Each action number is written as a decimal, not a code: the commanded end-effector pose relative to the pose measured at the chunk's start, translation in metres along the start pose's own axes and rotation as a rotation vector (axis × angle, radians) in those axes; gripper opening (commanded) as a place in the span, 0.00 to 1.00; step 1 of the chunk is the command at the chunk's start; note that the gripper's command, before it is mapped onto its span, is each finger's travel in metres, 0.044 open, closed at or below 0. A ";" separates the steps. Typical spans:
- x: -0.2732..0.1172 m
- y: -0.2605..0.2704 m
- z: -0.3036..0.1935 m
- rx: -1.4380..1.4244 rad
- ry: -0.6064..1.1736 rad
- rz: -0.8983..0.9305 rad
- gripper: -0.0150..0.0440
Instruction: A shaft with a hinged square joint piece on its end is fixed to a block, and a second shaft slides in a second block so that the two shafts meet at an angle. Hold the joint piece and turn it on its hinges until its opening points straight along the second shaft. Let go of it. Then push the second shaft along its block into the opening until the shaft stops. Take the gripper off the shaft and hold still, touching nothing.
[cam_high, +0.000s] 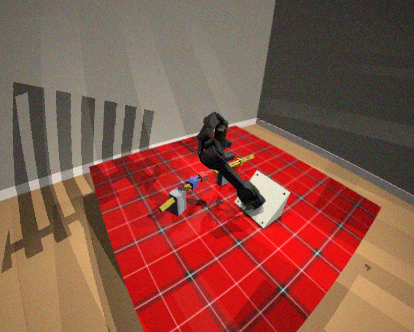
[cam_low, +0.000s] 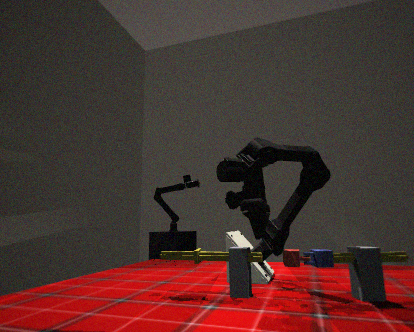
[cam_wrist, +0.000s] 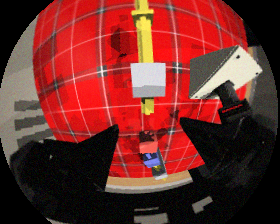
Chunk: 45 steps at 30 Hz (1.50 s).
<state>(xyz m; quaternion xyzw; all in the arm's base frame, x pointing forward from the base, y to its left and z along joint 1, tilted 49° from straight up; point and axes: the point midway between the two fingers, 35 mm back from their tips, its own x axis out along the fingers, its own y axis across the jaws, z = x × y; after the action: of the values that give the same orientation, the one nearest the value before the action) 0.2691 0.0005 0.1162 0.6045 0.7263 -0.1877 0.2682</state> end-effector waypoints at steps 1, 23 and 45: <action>0.004 -0.001 0.001 0.040 0.019 -0.009 1.00; -0.016 0.013 0.073 -0.418 -0.025 -0.001 1.00; -0.034 0.004 0.191 -1.170 -0.055 -0.046 1.00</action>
<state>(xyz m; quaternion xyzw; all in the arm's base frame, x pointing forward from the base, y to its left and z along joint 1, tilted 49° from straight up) 0.3085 -0.1253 0.0029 0.3734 0.7252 0.1807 0.5496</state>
